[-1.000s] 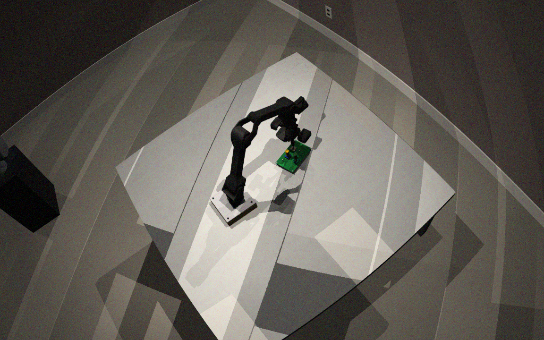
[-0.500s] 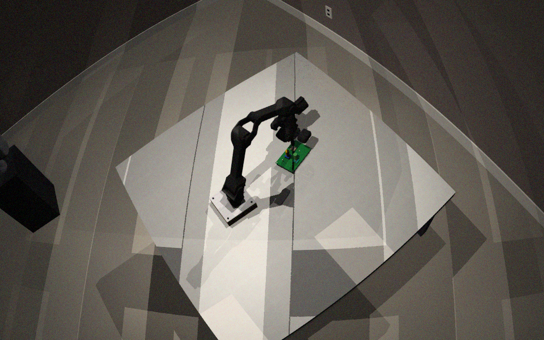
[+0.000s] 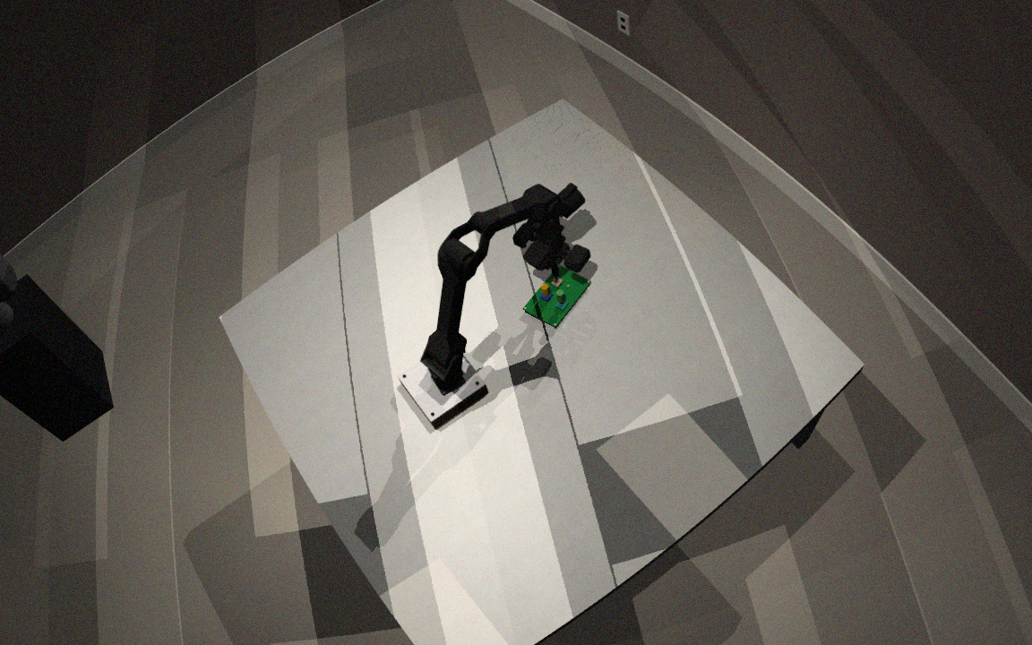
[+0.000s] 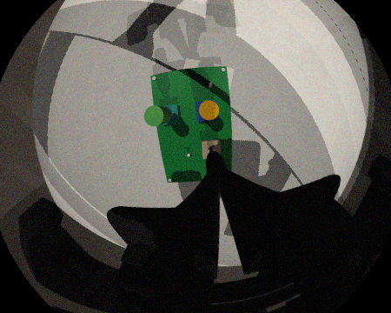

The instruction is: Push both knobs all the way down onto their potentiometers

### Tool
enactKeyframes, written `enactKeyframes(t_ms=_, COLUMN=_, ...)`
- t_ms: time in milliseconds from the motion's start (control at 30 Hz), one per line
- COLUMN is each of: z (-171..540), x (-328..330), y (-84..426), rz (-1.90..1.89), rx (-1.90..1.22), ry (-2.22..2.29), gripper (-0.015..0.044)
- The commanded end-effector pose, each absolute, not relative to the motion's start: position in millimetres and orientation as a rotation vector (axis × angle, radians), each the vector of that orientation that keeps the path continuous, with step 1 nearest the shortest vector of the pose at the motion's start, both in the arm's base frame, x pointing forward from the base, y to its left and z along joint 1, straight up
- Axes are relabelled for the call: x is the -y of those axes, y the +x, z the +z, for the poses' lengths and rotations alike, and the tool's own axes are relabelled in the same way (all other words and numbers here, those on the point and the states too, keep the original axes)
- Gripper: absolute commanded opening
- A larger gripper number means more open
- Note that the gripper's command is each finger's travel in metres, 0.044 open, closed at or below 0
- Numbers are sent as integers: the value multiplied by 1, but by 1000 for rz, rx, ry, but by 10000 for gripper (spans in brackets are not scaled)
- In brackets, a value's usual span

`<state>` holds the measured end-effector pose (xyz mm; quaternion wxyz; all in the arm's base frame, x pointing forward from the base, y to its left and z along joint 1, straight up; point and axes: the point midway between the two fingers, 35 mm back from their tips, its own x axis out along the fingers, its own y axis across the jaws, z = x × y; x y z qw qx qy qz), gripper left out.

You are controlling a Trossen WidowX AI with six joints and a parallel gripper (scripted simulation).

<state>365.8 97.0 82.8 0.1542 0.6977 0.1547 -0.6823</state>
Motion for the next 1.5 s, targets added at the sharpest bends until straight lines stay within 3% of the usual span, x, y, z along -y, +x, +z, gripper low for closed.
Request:
enactKeyframes(t_ms=0, z=78, x=-98, y=366, rz=-1958, rx=-448, ry=2002, gripper=0)
enactKeyframes(t_ms=1467, z=55, x=-98, y=367, rz=-1958, rx=-448, ry=2002, gripper=0)
